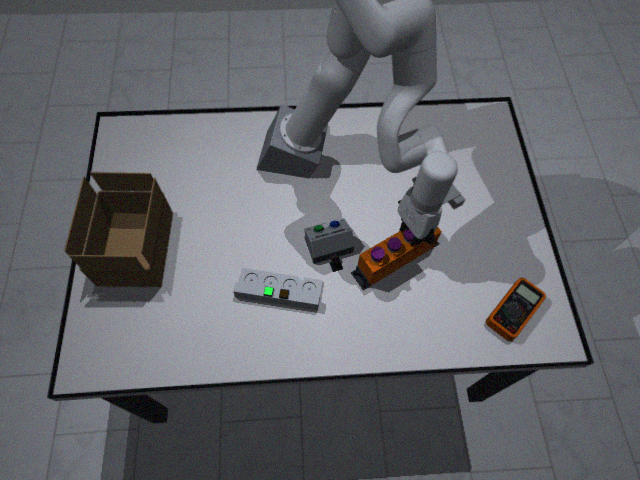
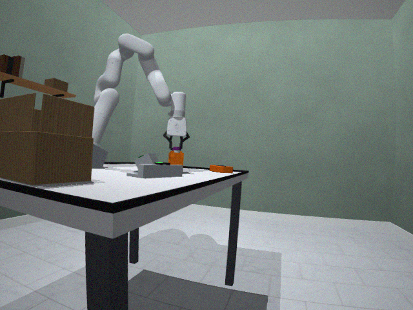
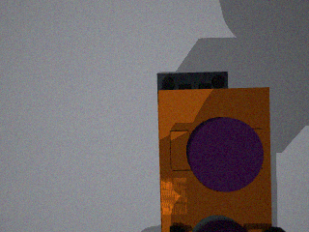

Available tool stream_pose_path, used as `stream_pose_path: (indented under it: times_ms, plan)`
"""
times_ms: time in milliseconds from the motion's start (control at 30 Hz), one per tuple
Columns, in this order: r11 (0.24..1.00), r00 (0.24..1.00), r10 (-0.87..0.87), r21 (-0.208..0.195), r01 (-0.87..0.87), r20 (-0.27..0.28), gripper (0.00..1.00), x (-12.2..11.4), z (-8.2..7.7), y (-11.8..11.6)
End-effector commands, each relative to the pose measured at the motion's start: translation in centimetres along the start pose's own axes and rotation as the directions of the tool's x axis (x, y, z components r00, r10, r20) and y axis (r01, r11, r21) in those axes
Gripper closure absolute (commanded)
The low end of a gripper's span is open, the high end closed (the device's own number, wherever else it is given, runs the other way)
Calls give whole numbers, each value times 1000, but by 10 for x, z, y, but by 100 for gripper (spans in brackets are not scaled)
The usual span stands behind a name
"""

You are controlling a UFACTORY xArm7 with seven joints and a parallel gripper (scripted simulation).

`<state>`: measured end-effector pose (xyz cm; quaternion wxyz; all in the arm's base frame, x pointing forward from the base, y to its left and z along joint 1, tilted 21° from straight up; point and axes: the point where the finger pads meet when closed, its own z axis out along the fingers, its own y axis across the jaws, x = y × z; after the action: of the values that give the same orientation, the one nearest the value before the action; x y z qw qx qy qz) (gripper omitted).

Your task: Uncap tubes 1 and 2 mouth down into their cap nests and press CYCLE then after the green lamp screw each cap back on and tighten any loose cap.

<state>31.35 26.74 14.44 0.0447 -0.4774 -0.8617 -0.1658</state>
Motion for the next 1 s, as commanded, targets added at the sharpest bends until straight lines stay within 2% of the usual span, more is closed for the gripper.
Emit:
stream_pose_path:
  times_ms: [0, 133, 300, 367, 400, 633, 667, 967]
  plan:
    - [962, 961, -273, -10, 273, -38, 54, 0, -1, 2]
    - [898, 897, -440, -16, 439, -35, 54, 0, -1, 2]
    - [779, 778, -627, -24, 627, -31, 54, 0, -1, 2]
    - [779, 778, -627, -24, 627, -31, 54, 0, -1, 2]
    - [735, 735, -678, -27, 677, -32, 54, 0, -1, 2]
    - [735, 735, -678, -27, 677, -32, 54, 0, -1, 2]
    - [735, 735, -678, -27, 677, -32, 100, 0, -1, 2]
    - [735, 735, -678, -27, 677, -32, 100, 0, -1, 2]
